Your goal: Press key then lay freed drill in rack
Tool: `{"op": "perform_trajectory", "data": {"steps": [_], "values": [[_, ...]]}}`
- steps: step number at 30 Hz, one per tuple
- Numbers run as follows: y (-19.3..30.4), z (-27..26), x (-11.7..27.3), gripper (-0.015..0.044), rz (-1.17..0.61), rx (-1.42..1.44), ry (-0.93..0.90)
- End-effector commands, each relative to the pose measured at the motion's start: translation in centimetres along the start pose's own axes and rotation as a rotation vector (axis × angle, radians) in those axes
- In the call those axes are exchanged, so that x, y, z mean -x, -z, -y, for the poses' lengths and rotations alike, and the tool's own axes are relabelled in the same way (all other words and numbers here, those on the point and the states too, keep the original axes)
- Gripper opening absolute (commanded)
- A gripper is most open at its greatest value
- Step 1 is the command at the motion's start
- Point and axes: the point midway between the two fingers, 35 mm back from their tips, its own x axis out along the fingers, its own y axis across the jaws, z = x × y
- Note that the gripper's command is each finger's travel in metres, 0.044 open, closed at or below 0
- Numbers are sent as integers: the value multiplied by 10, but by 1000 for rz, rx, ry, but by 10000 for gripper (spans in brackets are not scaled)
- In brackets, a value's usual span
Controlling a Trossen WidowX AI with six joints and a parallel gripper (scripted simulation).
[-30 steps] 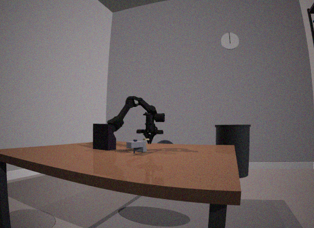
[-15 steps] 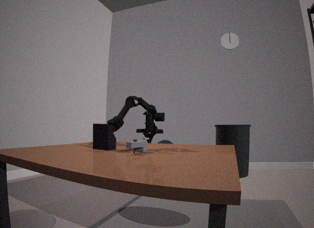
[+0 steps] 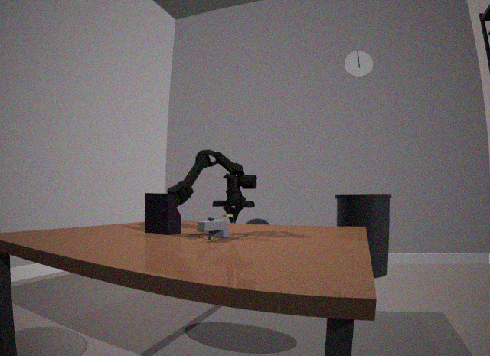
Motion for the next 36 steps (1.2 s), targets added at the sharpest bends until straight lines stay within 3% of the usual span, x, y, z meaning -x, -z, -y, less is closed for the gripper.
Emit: {"op": "perform_trajectory", "data": {"steps": [1, 36], "values": [[-2, 2, 2, 0, 4, 8, 4], [-4, 3, 7, 0, 4, 8, 4]]}}
